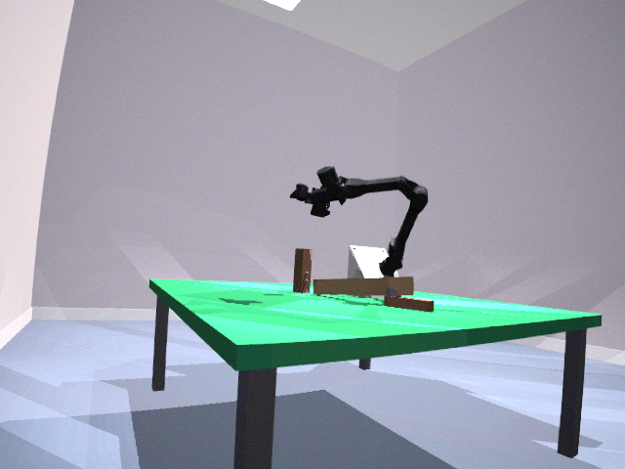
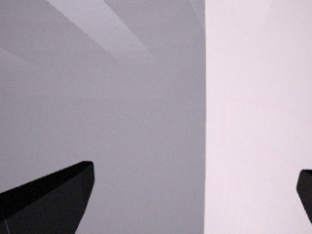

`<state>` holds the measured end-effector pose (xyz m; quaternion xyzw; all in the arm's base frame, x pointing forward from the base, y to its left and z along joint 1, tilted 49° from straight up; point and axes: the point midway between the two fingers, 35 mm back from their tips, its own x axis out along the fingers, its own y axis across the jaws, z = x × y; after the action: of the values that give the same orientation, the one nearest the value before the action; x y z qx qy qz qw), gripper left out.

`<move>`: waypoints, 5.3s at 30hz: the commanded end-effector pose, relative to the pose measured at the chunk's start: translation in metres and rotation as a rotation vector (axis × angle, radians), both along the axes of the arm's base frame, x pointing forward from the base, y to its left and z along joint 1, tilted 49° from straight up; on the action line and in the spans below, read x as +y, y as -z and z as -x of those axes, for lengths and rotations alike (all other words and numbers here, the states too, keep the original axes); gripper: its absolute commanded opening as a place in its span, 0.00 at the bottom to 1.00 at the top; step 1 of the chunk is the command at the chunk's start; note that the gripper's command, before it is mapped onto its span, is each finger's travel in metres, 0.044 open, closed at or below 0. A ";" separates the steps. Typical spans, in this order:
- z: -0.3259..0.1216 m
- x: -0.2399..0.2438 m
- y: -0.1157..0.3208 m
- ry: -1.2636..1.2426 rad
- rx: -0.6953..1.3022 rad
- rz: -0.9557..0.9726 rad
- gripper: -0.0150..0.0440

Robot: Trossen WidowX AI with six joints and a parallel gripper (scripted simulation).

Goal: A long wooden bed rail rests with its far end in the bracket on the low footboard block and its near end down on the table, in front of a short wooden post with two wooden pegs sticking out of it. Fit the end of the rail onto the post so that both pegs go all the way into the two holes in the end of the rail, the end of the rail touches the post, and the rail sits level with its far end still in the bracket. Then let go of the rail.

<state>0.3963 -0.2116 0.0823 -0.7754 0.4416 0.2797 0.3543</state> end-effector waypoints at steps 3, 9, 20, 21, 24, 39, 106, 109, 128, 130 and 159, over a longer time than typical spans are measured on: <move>0.037 0.080 0.065 -0.211 0.235 -0.390 1.00; 0.073 0.162 0.092 -0.336 0.414 -0.773 1.00; 0.132 0.257 0.075 -0.335 0.629 -1.329 1.00; 0.132 0.257 0.075 -0.335 0.629 -1.329 1.00; 0.133 0.258 0.074 -0.335 0.629 -1.329 1.00; 0.135 0.271 0.084 -0.334 0.628 -1.327 1.00; 0.146 0.310 0.118 -0.336 0.629 -1.332 0.25; 0.145 0.310 0.118 -0.336 0.629 -1.332 0.25; 0.143 0.303 0.112 -0.336 0.629 -1.332 0.25; 0.143 0.302 0.111 -0.336 0.629 -1.332 0.25; 0.140 0.292 0.102 -0.335 0.629 -1.331 0.25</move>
<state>0.2546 0.0832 -0.0218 -0.3370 0.1367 0.7484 0.5547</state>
